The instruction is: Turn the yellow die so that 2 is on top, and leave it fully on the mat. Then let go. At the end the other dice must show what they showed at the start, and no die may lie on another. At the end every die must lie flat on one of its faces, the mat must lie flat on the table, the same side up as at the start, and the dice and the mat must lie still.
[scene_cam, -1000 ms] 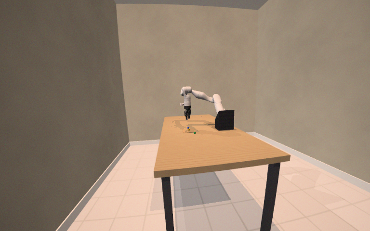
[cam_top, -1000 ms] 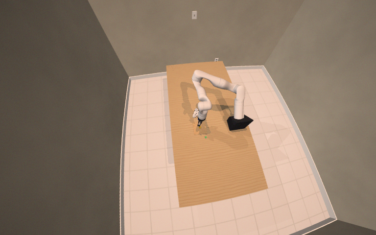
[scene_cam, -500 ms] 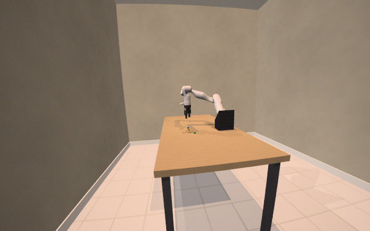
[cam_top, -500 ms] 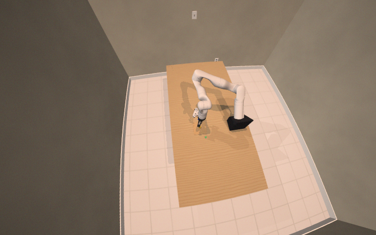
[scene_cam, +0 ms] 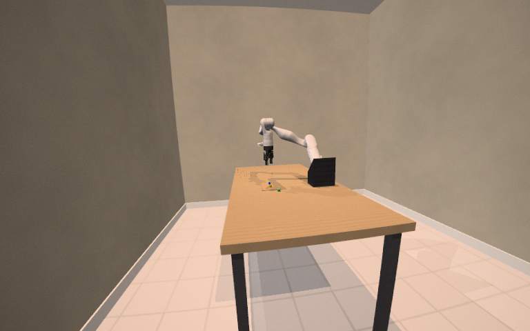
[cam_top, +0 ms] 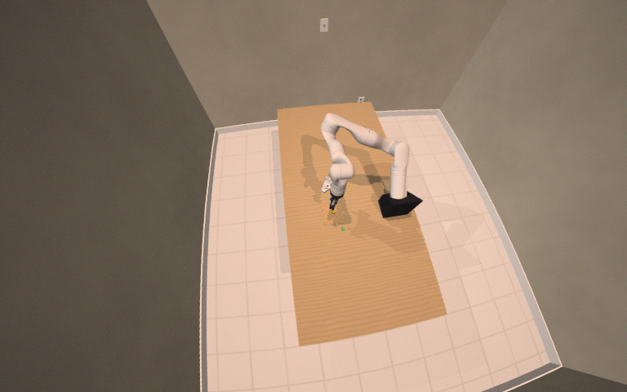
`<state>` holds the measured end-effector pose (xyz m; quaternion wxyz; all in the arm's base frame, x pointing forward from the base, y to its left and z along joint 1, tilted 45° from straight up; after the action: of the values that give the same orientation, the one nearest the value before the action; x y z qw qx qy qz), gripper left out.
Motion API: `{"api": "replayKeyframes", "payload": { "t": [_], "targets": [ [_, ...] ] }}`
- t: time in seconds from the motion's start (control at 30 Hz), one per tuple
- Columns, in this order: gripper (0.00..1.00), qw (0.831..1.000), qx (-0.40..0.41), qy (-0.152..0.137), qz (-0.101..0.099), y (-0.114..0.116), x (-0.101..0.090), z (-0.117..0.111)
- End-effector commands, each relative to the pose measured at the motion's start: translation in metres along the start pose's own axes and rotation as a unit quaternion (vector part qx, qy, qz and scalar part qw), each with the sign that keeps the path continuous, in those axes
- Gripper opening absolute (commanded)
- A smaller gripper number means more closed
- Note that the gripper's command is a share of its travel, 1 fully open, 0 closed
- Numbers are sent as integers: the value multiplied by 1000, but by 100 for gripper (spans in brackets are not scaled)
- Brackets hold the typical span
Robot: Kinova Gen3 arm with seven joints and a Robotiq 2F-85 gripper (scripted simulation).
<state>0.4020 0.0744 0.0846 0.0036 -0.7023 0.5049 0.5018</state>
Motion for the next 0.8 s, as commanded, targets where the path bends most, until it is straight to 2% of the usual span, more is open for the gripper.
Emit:
{"api": "replayKeyframes", "payload": {
  "t": [0.0,0.77],
  "targets": [
    [100,1000,-3,1,-1,0,-10,0],
    [100,1000,-3,1,-1,0,-11,0]
  ]
}}
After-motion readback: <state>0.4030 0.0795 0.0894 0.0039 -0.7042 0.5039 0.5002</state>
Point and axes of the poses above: the point where the finger pads meet when closed, its own x axis out along the fingers, its own y axis across the jaws, z = x × y, the point moved 7 cm from there along -x, back along the fingers, and after that the axes turned 15 degrees about x, right-handed, at the moved point
